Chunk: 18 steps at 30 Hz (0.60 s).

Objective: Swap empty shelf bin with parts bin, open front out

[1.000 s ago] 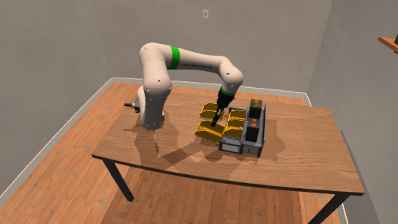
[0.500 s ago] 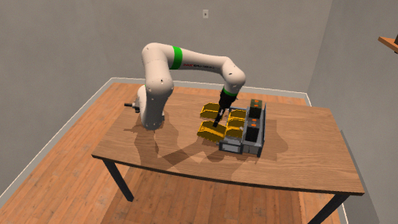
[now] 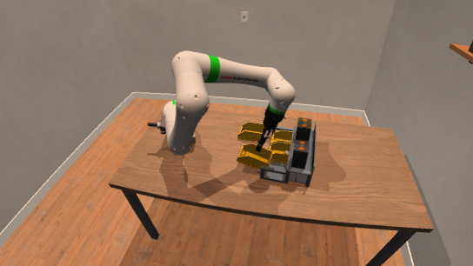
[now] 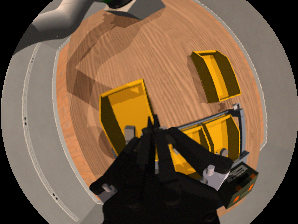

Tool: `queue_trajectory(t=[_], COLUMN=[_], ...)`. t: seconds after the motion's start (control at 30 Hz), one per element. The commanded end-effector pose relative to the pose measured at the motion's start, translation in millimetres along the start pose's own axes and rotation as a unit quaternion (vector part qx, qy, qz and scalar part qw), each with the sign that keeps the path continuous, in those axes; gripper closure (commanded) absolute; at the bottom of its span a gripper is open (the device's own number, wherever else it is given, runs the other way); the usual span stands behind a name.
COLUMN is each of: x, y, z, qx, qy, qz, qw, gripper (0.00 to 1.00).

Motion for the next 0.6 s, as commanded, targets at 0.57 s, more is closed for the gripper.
queue_trajectory(t=[0.57], x=[7], y=[-3], z=[-21], qx=[0.0], qy=[-0.001], qz=[0.0], qw=[1.0], gripper=[0.9])
Point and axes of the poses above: the point where the finger pads meet when closed, its own x axis back along the fingers, its own y axis across the jaws, z = x × y, the point moved 10 cm from there along x, back along the fingers, and after that the axes turned 9 degrees about x, right-handed, at the moved point
